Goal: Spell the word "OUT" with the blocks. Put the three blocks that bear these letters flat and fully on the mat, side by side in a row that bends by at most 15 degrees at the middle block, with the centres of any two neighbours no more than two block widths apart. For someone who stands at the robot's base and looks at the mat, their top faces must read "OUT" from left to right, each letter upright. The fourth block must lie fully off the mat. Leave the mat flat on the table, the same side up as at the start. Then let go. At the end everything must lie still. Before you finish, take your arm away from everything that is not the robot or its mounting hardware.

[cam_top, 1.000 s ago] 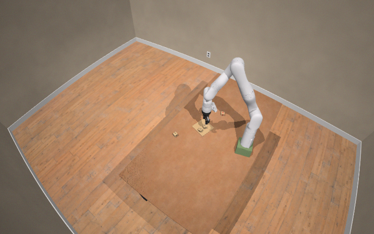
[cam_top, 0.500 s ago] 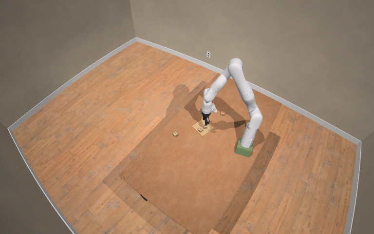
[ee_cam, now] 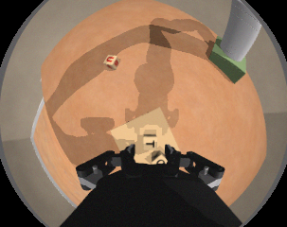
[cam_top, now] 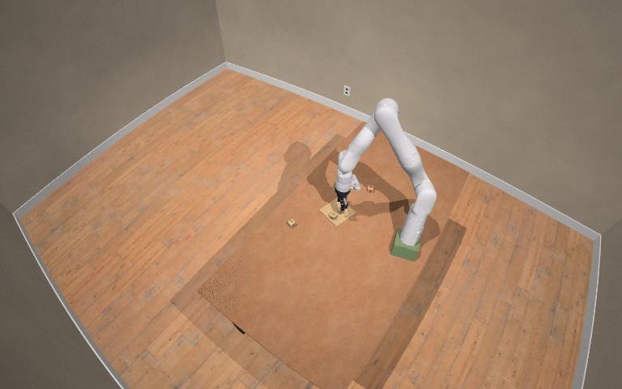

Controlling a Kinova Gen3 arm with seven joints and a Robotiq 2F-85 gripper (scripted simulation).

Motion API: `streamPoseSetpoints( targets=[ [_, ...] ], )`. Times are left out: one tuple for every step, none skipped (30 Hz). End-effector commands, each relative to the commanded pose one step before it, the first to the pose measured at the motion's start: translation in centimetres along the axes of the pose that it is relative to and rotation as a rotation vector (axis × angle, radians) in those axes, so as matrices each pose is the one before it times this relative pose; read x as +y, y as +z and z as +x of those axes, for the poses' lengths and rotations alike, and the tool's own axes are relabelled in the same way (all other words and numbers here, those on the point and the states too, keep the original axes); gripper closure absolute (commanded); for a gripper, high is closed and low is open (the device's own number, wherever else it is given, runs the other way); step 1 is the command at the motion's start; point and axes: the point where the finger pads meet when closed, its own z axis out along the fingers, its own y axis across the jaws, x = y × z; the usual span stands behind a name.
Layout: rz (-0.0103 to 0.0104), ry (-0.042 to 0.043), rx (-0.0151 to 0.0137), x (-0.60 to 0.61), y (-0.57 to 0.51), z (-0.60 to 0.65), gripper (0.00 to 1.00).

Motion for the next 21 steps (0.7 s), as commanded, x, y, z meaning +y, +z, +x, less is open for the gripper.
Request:
streamPoseSetpoints(
  targets=[
    [-0.00226, 0.00009, 0.00708, 0.057, 0.552, 0.195, 0.4],
    [0.0, 0.0, 0.0, -0.002, 0.114, 0.001, 0.4],
    [0.0, 0.0, 0.0, -0.002, 0.106, 0.001, 0.4],
    [0.0, 0.0, 0.0, -0.001, 0.098, 0.001, 0.4],
    [0.0, 0.0, 0.0, 0.0, 0.0, 0.0, 0.4],
    [0.0, 0.0, 0.0, 0.0, 0.0, 0.0, 0.4],
    [0.0, 0.0, 0.0, -0.001, 0.09, 0.001, 0.4],
    [0.0, 0.0, 0.0, -0.001, 0.082, 0.0, 0.4],
    [0.0, 0.0, 0.0, -0.001, 0.073, 0.001, 0.4],
    [0.0, 0.0, 0.0, -0.001, 0.065, 0.001, 0.4],
    [0.0, 0.0, 0.0, -0.001, 0.056, 0.001, 0.4],
    [0.0, 0.0, 0.0, -0.001, 0.048, 0.001, 0.4],
    [0.0, 0.0, 0.0, -0.001, 0.04, 0.001, 0.4],
    [0.0, 0.0, 0.0, 0.0, 0.032, 0.0, 0.4],
    [0.0, 0.0, 0.0, 0.0, 0.025, 0.0, 0.4],
    [0.0, 0.0, 0.0, 0.0, 0.019, 0.0, 0.4],
    [0.0, 0.0, 0.0, 0.0, 0.013, 0.0, 0.4],
    [0.0, 0.0, 0.0, 0.0, 0.008, 0.0, 0.4],
    [0.0, 0.0, 0.0, 0.0, 0.004, 0.0, 0.4],
    [0.0, 0.0, 0.0, 0.0, 0.002, 0.0, 0.4],
    [0.0, 0.0, 0.0, 0.0, 0.0, 0.0, 0.4]
  ],
)
